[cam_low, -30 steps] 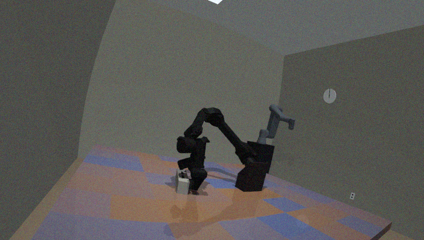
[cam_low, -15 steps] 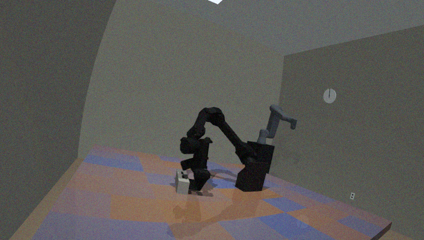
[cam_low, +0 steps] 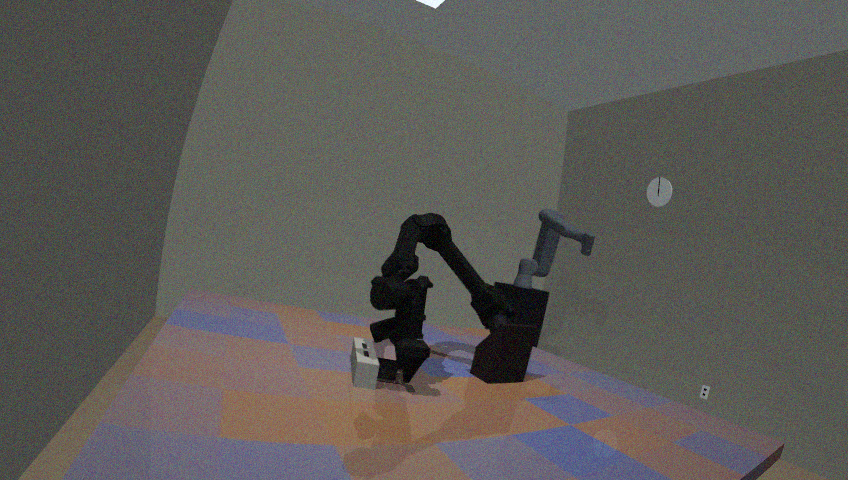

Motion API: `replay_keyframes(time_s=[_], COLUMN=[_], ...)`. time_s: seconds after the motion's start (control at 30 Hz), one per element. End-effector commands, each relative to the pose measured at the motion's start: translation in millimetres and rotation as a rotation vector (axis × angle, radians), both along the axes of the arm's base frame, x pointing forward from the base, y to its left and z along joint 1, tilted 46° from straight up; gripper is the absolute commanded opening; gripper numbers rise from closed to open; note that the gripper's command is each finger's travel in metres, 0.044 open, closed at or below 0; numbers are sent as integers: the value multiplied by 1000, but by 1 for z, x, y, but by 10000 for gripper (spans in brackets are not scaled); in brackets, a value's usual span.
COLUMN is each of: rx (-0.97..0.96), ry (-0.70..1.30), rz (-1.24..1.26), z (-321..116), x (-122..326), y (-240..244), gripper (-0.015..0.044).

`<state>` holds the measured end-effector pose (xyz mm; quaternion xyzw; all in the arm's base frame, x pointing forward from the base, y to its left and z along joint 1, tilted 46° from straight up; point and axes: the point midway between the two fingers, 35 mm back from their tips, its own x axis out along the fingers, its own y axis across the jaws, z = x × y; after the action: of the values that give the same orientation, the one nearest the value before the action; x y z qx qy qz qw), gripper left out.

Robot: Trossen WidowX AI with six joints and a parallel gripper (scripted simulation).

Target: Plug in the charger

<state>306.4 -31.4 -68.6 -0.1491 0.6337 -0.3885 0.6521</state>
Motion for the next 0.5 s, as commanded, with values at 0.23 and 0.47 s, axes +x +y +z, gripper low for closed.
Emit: replay_keyframes(time_s=[0.23,0.47], rx=[2,2], ry=[-1,-1], rz=[-3,-4], z=[-3,-5], x=[-15,-23], y=[4,6], gripper=[440,440])
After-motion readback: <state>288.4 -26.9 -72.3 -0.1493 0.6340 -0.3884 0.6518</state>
